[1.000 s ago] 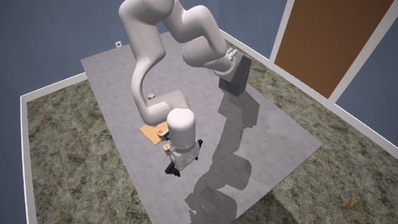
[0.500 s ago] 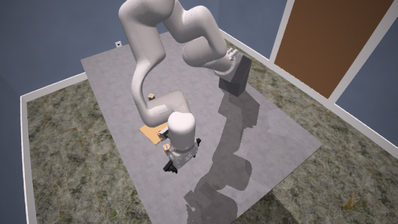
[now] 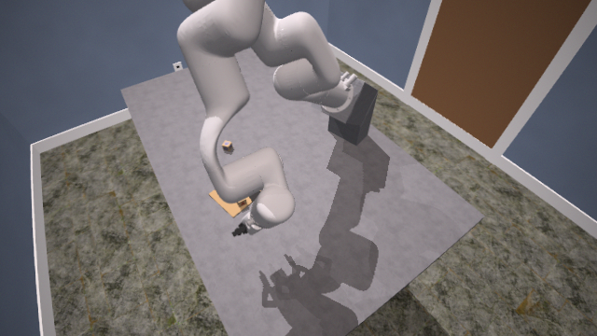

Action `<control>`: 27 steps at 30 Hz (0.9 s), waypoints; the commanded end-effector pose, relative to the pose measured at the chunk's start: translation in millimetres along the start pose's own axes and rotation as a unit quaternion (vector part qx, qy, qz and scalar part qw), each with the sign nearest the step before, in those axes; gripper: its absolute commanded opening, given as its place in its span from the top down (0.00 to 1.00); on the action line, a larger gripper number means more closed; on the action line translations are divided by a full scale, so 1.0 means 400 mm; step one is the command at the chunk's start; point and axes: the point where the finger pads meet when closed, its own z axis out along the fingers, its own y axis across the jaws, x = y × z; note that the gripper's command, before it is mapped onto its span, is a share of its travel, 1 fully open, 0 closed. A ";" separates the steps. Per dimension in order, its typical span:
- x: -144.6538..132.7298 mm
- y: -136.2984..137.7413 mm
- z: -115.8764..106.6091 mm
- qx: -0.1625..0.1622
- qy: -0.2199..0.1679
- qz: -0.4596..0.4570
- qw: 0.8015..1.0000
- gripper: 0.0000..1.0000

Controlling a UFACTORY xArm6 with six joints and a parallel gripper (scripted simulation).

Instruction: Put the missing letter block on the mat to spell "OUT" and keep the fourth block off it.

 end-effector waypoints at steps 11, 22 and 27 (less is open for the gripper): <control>0.171 0.007 0.077 -0.002 0.159 0.044 0.986 0.00; 0.171 0.007 0.077 -0.002 0.159 0.044 0.986 0.00; 0.171 0.007 0.077 -0.002 0.159 0.044 0.986 0.00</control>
